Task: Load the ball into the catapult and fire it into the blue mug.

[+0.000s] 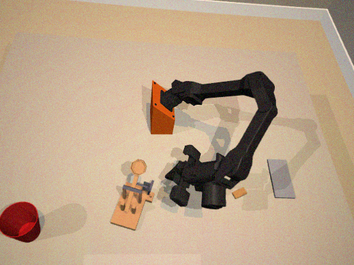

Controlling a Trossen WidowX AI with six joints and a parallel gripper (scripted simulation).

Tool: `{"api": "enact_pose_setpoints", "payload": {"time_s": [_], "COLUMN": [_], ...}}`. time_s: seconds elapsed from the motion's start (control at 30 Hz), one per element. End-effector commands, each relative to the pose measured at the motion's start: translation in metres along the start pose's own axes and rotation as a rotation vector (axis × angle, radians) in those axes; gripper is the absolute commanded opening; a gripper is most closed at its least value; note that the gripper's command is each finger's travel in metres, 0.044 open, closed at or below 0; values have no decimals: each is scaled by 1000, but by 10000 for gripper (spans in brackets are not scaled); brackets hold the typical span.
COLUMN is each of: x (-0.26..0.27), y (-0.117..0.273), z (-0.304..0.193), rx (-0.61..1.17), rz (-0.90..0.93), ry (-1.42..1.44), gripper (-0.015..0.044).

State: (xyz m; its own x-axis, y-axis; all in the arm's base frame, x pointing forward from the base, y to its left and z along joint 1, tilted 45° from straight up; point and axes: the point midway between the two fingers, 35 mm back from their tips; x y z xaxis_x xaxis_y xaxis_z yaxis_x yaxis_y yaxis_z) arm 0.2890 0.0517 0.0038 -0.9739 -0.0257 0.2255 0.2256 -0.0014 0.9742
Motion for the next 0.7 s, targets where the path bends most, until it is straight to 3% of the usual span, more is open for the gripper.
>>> {"api": "enact_pose_setpoints", "payload": {"time_s": [0.0, 0.07, 0.6, 0.67], "x": [7, 7, -82, -94], "y": [45, 45, 44, 45], "z": [-16, -17, -32, -37], "rx": [3, 3, -211, -243], "rz": [-17, -17, -152, -165], "ry": [2, 2, -424, -482], "gripper": [0, 0, 420, 440]}}
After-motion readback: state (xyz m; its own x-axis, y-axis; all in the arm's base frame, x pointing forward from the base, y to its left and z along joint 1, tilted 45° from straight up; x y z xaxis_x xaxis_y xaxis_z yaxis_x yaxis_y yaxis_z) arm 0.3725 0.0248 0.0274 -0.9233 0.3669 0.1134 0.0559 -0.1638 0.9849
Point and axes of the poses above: the point midway between the two fingers, 35 mm back from their tips, its own y axis back along the fingers, its own x axis across the jaws, z = x × y, and after that the axes turned 8 degrees about y, right-handed
